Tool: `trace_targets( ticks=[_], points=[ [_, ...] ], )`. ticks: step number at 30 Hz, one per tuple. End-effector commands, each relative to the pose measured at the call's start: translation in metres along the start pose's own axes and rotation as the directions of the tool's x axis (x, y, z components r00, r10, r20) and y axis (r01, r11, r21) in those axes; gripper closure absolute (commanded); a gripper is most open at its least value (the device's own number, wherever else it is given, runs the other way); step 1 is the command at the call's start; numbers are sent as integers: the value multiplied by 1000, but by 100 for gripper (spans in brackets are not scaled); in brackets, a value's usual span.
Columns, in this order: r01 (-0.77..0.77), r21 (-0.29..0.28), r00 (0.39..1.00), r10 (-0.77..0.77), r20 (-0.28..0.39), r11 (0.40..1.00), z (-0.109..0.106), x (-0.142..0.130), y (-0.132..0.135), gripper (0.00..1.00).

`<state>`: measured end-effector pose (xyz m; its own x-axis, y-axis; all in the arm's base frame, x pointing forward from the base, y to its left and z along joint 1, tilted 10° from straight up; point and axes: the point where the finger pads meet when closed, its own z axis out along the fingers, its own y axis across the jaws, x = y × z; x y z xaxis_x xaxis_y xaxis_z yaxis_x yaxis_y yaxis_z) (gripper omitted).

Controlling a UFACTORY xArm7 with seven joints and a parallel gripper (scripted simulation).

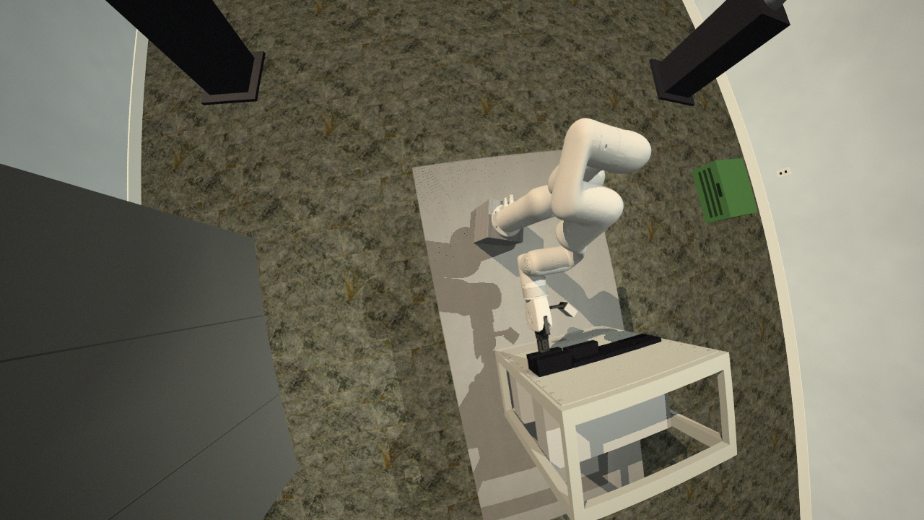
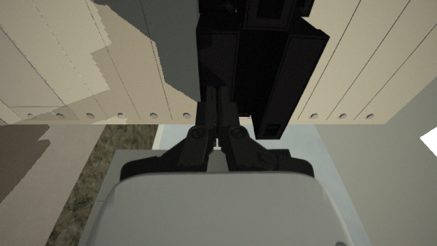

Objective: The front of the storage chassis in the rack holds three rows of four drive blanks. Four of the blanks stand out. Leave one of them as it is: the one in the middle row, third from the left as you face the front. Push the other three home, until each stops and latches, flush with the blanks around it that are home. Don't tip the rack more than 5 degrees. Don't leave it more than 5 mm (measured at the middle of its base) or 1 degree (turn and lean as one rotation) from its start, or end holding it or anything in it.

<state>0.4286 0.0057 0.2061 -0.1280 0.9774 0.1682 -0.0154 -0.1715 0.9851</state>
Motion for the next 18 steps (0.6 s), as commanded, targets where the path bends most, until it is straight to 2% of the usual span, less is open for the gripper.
trace_targets(
  ticks=[1,18],
  points=[
    [0,-3,1000,0,0,1000,2,0,1,100],
    [0,-3,1000,0,0,1000,12,0,1,100]
  ],
)
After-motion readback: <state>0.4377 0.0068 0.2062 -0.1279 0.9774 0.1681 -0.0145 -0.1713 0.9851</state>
